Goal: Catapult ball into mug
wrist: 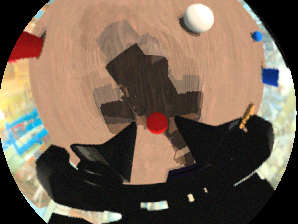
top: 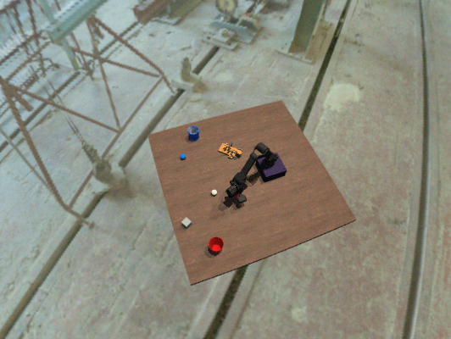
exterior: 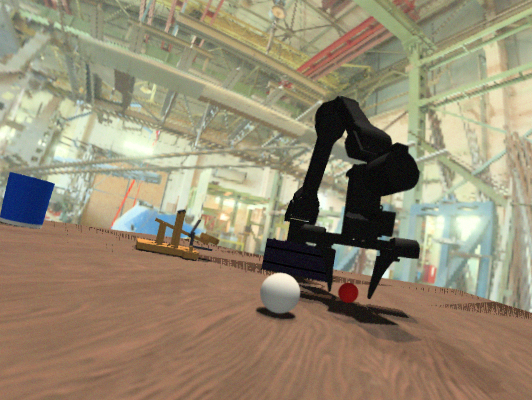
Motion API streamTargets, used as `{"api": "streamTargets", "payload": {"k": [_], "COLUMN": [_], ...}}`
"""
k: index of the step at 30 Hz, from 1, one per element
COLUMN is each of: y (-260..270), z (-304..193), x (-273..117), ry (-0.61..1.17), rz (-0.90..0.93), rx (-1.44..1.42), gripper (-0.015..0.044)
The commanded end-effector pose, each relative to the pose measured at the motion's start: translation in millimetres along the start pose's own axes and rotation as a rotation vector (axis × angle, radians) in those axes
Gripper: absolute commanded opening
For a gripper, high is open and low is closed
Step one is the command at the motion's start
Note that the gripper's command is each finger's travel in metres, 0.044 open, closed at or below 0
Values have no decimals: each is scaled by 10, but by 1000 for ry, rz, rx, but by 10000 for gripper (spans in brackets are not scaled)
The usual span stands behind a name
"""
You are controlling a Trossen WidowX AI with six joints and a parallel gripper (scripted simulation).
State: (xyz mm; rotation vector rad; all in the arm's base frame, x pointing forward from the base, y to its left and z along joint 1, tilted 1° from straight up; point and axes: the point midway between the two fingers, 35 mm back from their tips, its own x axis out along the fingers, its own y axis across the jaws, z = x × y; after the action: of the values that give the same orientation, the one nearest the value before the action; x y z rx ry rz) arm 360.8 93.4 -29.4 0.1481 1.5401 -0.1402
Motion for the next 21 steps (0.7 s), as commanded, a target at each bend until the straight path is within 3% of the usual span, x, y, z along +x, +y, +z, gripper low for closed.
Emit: {"api": "streamTargets", "payload": {"k": [1, 4, 13, 17, 21], "y": [-14, -14, -14, -1, 25], "z": [-18, -18, -18, 9, 63], "x": [43, 43, 43, -56, -326], "ry": [6, 6, 6, 5, 5], "rz": [-6, -6, -6, -5, -5], "rx": [3, 3, 3, 3, 3], "gripper": [247, 169, 109, 4, 0]}}
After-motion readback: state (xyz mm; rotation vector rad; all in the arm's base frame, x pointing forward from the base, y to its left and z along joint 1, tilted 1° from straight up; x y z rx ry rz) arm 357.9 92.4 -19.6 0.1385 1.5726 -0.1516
